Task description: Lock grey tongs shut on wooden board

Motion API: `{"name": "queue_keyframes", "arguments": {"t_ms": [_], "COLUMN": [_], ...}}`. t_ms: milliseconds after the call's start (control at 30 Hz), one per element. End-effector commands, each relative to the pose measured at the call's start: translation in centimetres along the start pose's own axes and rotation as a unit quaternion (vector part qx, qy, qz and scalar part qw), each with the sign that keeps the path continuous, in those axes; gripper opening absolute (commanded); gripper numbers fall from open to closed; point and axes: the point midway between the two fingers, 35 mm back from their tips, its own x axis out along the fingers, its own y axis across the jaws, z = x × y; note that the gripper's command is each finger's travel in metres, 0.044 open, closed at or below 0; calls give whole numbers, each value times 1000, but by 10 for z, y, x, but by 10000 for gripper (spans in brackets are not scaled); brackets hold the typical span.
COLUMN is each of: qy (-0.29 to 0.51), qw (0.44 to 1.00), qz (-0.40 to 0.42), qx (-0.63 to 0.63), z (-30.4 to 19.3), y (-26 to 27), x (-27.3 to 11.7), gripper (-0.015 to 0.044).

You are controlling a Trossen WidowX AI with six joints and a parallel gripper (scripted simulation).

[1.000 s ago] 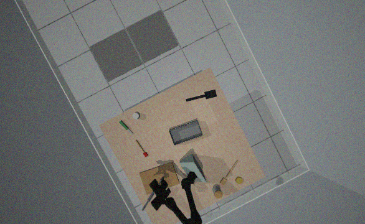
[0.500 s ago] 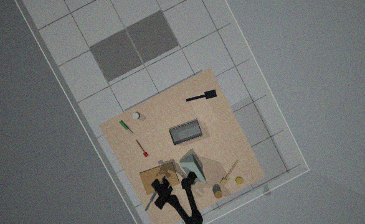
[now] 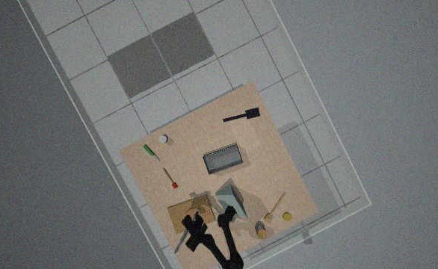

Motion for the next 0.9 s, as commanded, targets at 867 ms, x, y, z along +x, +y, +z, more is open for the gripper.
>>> {"name": "queue_keyframes", "arguments": {"t_ms": [867], "qy": [-39], "qw": [999], "qz": [25], "qx": [24], "z": [-19], "y": [14], "x": [11], "gripper": [-150]}}
